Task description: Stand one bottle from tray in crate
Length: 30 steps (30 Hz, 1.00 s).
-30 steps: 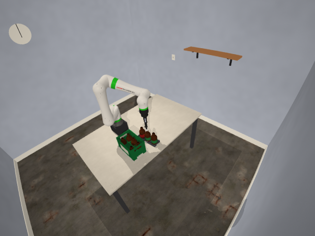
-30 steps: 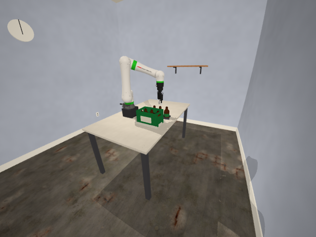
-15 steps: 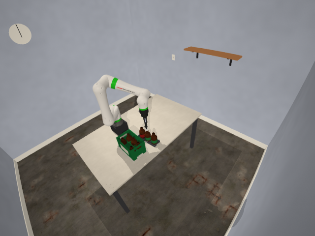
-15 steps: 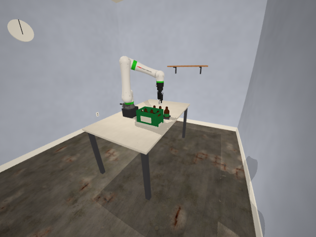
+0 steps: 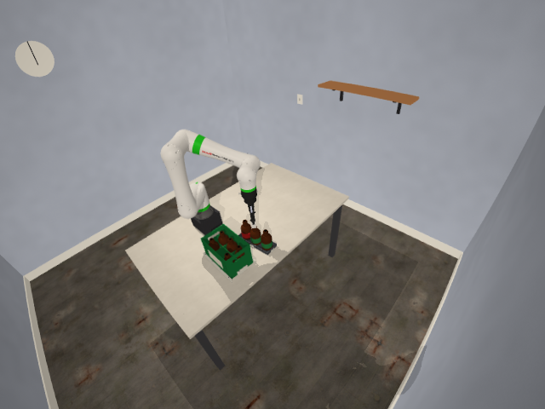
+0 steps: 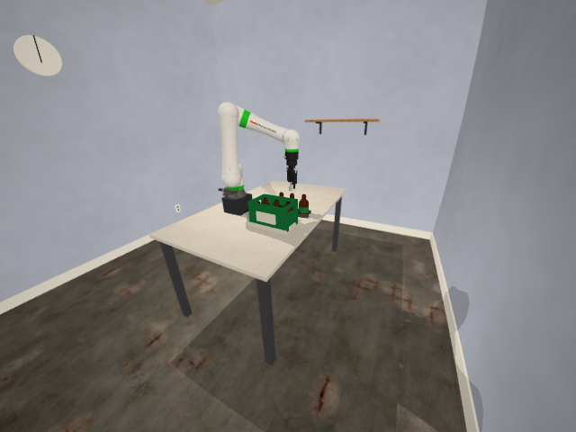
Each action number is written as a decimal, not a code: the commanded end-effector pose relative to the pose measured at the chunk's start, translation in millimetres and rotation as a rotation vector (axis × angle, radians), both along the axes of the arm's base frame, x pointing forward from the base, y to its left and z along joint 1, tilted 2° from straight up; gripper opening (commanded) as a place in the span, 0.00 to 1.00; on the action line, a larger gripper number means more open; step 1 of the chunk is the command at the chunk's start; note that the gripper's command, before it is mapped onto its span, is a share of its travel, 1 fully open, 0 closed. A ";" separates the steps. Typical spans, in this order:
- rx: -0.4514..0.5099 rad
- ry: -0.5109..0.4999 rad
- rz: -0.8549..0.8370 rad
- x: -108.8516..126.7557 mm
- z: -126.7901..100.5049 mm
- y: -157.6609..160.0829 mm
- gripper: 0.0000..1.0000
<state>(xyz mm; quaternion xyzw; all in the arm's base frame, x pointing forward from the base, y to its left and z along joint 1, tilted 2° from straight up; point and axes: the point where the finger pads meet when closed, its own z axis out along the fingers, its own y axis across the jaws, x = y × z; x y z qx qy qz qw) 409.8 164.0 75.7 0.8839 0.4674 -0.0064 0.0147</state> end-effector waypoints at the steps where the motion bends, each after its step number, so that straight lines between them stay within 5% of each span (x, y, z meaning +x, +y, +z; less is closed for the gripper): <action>1: 0.000 0.000 0.000 0.2 -0.9 0.0 0.38; 30: 0.000 0.000 0.000 0.3 -31.0 -0.9 0.38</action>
